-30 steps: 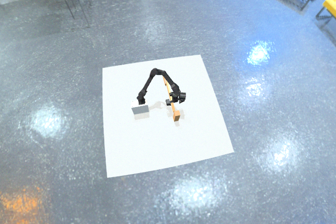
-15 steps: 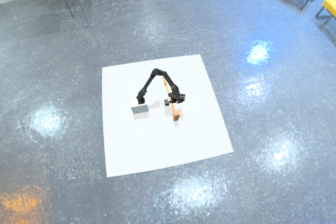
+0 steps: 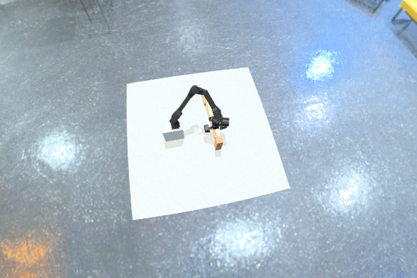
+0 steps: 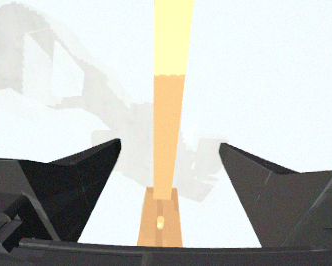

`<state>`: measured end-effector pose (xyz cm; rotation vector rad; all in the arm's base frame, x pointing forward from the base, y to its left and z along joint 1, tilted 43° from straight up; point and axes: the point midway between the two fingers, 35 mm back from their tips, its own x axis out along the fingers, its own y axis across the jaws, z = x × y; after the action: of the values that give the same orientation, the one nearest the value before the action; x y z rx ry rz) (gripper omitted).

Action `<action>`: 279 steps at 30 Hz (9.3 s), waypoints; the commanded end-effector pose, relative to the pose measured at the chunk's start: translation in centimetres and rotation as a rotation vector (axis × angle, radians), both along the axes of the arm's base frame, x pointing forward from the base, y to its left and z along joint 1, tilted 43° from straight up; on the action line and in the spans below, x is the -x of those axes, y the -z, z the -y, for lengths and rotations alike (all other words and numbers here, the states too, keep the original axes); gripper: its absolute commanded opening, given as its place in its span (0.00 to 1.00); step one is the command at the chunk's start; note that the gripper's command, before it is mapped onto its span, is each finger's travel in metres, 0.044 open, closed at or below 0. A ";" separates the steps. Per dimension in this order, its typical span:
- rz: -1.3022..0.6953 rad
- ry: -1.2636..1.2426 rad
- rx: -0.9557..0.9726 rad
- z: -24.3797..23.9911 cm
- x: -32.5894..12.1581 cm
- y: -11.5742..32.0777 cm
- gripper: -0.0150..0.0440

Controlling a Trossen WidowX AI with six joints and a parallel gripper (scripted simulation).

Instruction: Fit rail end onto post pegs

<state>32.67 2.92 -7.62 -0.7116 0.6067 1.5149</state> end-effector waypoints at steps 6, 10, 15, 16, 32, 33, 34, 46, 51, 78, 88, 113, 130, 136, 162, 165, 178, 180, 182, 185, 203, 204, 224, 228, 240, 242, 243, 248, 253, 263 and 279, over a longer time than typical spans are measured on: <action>-0.015 0.002 -0.007 -1.1 0.4 1.3 1.00; -0.016 0.002 -0.008 -1.5 0.4 1.7 1.00; -0.015 0.001 -0.009 -2.0 0.5 2.3 1.00; -0.015 0.001 -0.009 -2.1 0.5 2.4 1.00; -0.015 0.000 -0.009 -2.4 0.6 2.7 0.47; -0.015 0.000 -0.009 -2.4 0.6 2.7 0.42; -0.015 0.000 -0.009 -2.4 0.6 2.7 0.38; -0.015 0.000 -0.009 -2.4 0.6 2.7 0.25; -0.015 0.000 -0.009 -2.4 0.6 2.7 0.25; -0.014 0.000 -0.009 -1.4 0.3 1.7 0.25; -0.014 0.000 -0.009 -1.1 0.2 1.3 0.25; -0.014 0.000 -0.008 -0.2 0.1 0.4 0.25; -0.014 0.000 -0.008 0.3 0.1 -0.2 0.25; -0.014 0.000 -0.008 0.5 0.1 -0.4 0.25; -0.014 0.000 -0.008 0.4 0.2 -0.3 0.25; -0.014 0.000 -0.008 0.4 0.2 -0.3 0.25; -0.014 0.000 -0.008 0.5 0.3 -0.4 0.25; -0.014 0.000 -0.008 0.6 0.3 -0.4 0.25; -0.014 0.000 -0.008 0.6 0.3 -0.4 0.25; -0.014 0.000 -0.008 0.6 0.3 -0.4 0.25; -0.014 0.000 -0.008 0.5 0.4 -0.2 0.25; -0.014 0.000 -0.008 0.5 0.4 -0.3 0.25; -0.014 0.000 -0.008 0.3 0.3 -0.5 0.25; -0.014 0.000 -0.008 0.3 0.3 -0.6 0.25; -0.014 0.000 -0.008 0.4 0.3 -0.6 0.25; -0.014 0.000 -0.008 0.4 0.3 -0.6 0.25; -0.014 0.000 -0.008 0.4 0.3 -0.6 0.25; -0.014 0.000 -0.008 0.5 0.3 -0.5 0.25; -0.014 0.000 -0.008 0.6 0.3 -0.4 0.25; -0.014 0.000 -0.008 0.3 0.3 -0.5 0.25; -0.014 0.000 -0.008 0.1 0.3 -0.6 0.25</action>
<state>32.17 2.83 -7.28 -0.6920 0.6148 1.5276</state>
